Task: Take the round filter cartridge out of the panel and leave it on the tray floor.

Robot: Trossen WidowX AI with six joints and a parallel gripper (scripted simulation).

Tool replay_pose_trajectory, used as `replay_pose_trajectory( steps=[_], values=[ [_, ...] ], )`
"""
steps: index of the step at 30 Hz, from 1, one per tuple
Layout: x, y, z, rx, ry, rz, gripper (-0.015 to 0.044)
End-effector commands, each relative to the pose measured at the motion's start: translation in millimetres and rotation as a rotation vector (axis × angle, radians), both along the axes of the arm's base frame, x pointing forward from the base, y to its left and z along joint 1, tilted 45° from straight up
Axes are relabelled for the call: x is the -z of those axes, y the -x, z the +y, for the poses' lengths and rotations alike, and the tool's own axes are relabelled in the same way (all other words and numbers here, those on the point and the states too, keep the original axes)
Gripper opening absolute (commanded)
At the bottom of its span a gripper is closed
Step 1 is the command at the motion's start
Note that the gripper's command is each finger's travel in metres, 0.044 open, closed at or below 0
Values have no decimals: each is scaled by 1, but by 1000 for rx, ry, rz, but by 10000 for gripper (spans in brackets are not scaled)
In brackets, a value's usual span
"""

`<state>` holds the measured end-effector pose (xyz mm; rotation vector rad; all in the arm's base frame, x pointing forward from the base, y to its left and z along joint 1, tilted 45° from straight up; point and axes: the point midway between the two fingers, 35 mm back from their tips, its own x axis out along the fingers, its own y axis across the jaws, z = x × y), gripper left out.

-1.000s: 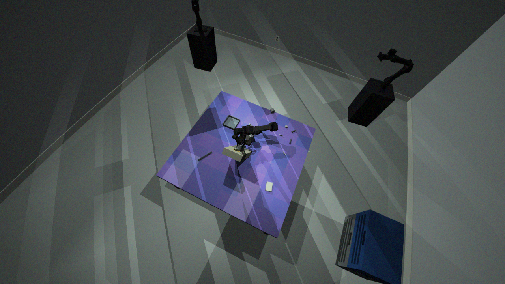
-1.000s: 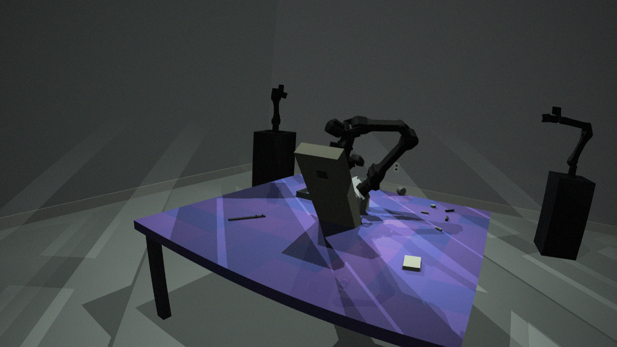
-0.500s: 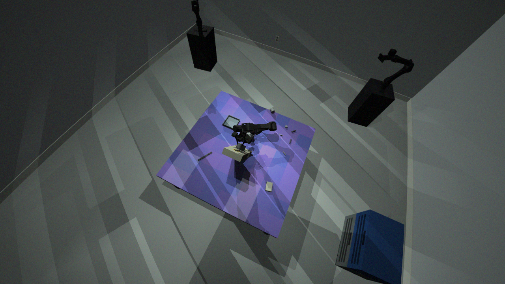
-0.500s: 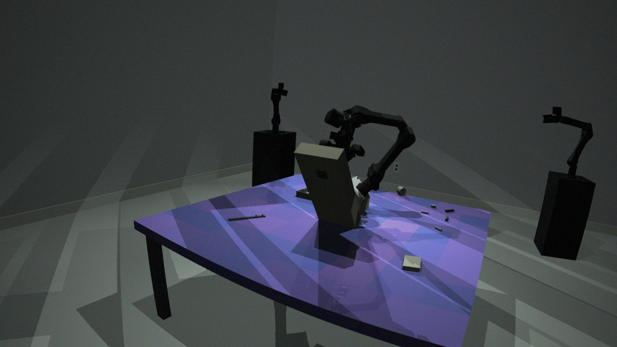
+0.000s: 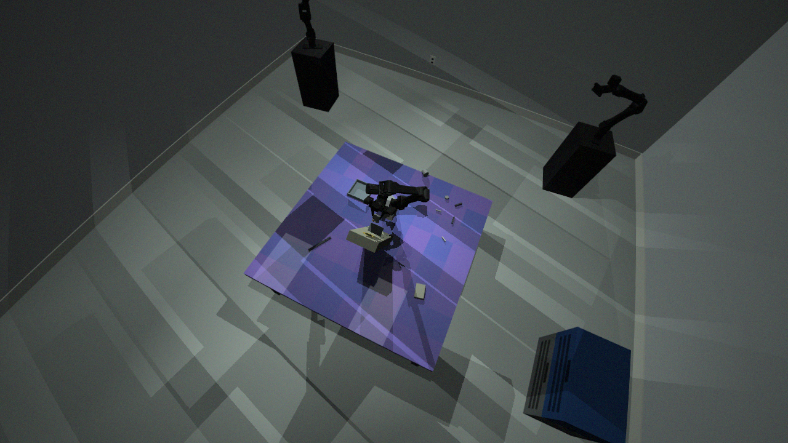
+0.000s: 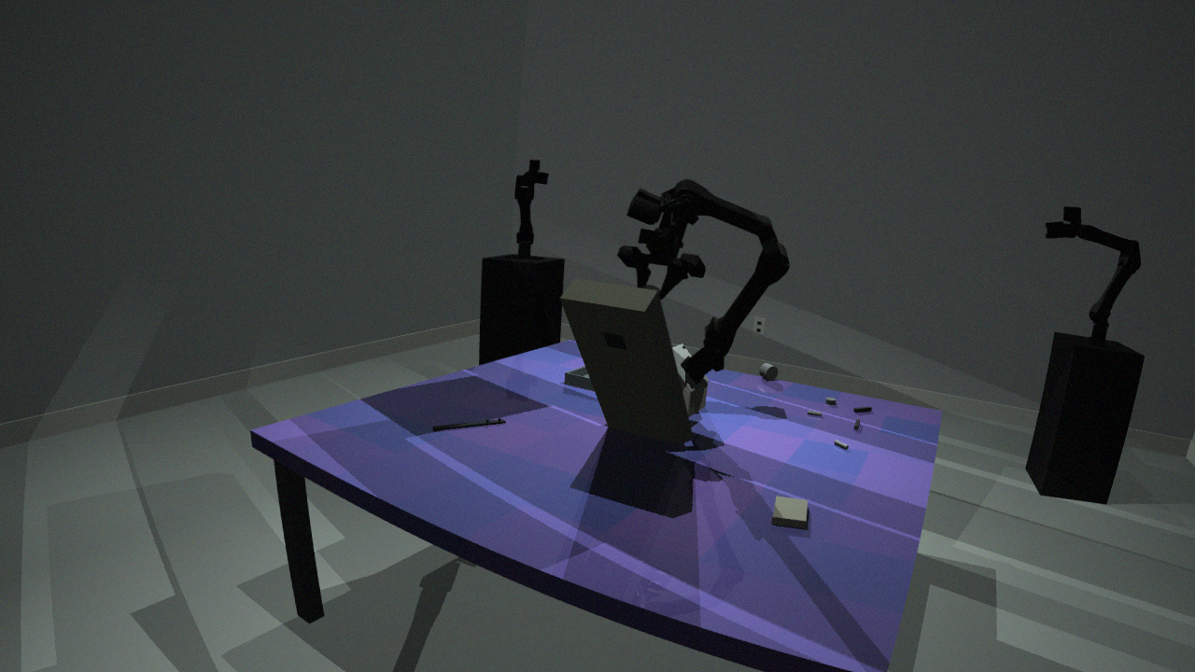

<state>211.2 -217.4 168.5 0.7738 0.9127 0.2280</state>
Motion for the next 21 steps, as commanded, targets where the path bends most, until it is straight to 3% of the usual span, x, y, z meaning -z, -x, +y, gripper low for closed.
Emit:
replay_pose_trajectory(
  steps=[1, 15, 21],
  values=[
    [12, 1, -14, -4, -4, 4, 0],
    [67, 7, -57, -4, 1, 2, 0],
    [86, 29, -63, 112, -37, 153, 0]
  ],
)
